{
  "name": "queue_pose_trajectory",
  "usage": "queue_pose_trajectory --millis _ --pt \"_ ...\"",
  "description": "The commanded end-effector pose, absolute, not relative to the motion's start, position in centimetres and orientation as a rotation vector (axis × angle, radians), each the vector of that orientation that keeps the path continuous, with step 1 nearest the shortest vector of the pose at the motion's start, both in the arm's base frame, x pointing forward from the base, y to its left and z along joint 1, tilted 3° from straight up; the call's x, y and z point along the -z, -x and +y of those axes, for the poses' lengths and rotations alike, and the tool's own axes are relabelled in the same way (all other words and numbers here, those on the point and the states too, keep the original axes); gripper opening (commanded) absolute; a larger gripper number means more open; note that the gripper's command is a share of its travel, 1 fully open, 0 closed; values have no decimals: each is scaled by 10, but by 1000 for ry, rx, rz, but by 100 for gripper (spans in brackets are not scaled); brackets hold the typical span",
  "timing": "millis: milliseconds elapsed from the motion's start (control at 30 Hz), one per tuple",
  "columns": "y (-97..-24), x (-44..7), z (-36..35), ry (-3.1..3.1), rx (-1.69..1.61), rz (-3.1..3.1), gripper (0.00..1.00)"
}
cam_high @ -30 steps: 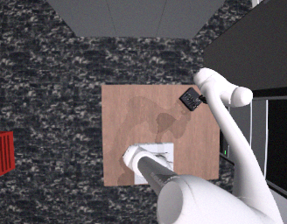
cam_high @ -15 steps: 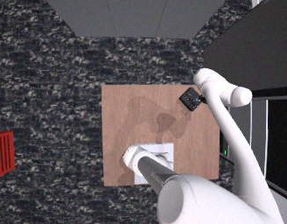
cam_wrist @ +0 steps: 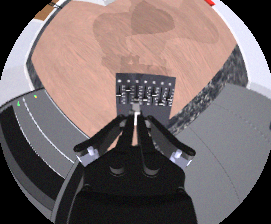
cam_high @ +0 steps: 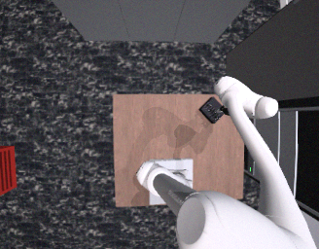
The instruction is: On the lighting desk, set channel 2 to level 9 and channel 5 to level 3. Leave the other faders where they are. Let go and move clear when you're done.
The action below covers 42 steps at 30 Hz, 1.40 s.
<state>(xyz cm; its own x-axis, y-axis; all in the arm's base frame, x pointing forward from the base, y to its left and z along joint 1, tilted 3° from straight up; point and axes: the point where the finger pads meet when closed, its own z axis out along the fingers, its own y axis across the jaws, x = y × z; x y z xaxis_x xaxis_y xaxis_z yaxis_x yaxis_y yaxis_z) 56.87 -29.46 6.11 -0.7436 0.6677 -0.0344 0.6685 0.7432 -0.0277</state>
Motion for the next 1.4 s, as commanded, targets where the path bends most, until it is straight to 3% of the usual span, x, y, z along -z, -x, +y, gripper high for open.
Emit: queue_pose_trajectory --millis 0,1367 --pt "-569 -61 -295 -1116 59 2912 10" --pt "-564 -60 -291 -1116 59 2912 10"
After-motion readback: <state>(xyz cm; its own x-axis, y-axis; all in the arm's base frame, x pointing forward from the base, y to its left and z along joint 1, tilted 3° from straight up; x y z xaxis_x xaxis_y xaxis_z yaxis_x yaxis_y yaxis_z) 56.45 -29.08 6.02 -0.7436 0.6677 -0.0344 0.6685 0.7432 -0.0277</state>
